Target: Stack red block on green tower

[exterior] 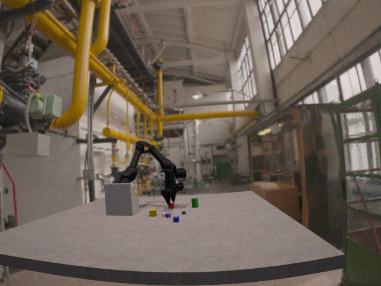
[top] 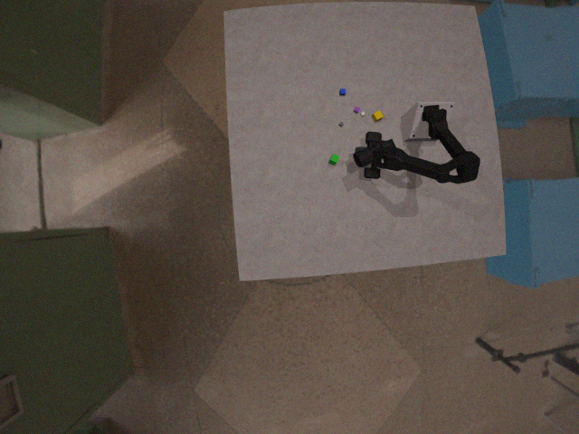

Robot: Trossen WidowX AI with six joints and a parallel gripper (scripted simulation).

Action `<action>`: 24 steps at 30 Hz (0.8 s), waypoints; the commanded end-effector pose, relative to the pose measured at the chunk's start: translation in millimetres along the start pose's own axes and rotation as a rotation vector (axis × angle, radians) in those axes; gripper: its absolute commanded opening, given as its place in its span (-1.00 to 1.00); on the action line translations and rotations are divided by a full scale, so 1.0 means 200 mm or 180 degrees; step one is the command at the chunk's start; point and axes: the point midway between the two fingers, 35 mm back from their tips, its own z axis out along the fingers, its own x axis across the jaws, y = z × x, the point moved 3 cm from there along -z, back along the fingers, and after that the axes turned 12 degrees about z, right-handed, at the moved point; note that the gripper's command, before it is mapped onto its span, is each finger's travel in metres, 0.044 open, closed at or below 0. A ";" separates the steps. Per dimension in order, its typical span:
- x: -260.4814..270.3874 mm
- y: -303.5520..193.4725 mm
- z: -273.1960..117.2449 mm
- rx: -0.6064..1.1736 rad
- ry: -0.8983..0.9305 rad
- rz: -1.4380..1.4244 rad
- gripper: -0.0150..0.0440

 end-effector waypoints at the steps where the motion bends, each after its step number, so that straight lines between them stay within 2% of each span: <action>1: 0.00 0.00 0.04 -0.0007 -0.0011 0.0010 1.00; 10: 0.00 -0.01 0.11 -0.0005 -0.0006 0.0011 1.00; 24: 0.00 -0.01 0.11 -0.0004 -0.0006 0.0011 1.00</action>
